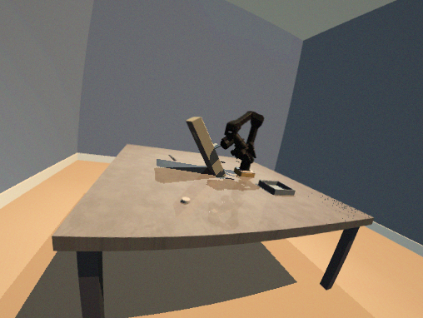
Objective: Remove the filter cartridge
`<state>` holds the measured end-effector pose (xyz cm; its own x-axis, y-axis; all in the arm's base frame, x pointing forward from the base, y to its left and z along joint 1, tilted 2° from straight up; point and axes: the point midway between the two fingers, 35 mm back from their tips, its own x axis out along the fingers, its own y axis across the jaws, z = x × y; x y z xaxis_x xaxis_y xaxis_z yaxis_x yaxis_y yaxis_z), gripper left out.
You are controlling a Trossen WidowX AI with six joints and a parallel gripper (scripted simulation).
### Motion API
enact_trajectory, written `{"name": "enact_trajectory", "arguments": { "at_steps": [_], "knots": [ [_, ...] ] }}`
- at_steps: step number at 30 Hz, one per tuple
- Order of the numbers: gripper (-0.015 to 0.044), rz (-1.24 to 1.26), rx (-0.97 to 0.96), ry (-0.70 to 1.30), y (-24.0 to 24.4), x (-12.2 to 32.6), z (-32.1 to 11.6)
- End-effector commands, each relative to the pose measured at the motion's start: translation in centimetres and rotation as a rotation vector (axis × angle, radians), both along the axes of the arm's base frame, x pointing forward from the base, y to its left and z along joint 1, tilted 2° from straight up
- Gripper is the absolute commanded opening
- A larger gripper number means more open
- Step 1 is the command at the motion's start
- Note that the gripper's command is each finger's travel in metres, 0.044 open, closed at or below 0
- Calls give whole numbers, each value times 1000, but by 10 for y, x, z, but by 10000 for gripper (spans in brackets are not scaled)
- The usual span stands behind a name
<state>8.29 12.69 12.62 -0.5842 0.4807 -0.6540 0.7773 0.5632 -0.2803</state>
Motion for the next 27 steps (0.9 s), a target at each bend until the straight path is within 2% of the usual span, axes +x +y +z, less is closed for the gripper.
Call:
{"name": "enact_trajectory", "arguments": {
  "at_steps": [1, 5, 11, 16, 22, 27],
  "knots": [
    [374, 3, 2, -6, 0, 0, 0],
    [269, 77, 45, -159, -1, 12, -3],
    [111, 303, 126, -607, -4, 52, 0],
    [103, 403, 132, -820, -7, 75, 8],
    [103, 395, 77, -1066, -21, 115, 28],
    [103, 364, -128, -1342, -62, 153, 60]
  ]
}}
